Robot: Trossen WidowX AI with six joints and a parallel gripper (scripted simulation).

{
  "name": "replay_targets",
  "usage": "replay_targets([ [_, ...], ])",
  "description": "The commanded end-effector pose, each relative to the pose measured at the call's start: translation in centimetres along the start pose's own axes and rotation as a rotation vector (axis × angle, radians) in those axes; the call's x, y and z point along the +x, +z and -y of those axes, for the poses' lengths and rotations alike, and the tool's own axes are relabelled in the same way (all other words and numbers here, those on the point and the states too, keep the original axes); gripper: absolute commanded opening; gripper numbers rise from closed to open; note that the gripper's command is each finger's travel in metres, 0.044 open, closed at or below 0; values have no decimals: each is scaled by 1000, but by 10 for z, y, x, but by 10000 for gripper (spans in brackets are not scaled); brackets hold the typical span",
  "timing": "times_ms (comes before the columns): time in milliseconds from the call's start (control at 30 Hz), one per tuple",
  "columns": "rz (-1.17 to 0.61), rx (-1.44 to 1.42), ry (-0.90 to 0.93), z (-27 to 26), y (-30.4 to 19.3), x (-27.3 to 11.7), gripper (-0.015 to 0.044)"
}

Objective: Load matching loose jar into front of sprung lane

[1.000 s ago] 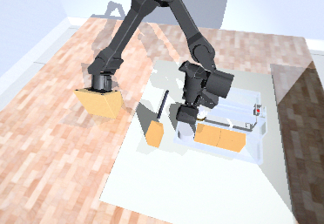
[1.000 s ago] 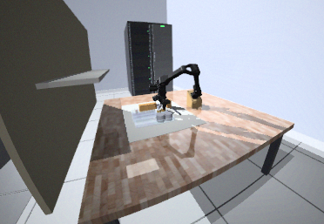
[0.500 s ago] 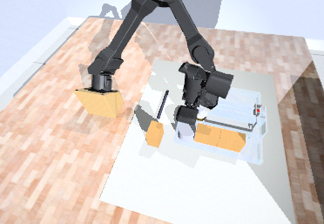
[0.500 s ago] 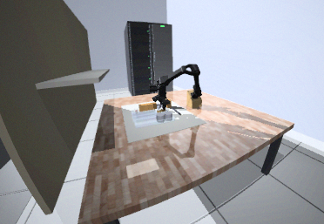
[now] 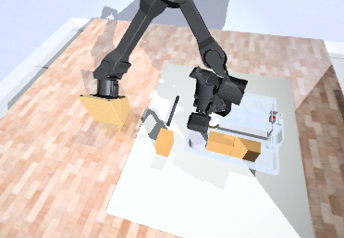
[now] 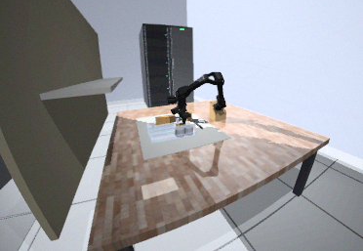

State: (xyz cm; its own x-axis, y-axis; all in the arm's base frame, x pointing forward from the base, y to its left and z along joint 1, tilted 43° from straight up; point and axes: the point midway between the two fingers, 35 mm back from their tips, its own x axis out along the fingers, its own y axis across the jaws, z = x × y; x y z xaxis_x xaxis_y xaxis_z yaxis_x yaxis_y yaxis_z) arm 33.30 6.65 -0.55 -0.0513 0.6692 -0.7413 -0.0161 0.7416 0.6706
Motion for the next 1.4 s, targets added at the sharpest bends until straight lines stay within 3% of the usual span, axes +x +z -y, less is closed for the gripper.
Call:
replay_targets([
  [0, 12, -10, 10, -2, 3, 2, 0],
  [1367, 12, -10, 10, -2, -3, 2, 0],
])
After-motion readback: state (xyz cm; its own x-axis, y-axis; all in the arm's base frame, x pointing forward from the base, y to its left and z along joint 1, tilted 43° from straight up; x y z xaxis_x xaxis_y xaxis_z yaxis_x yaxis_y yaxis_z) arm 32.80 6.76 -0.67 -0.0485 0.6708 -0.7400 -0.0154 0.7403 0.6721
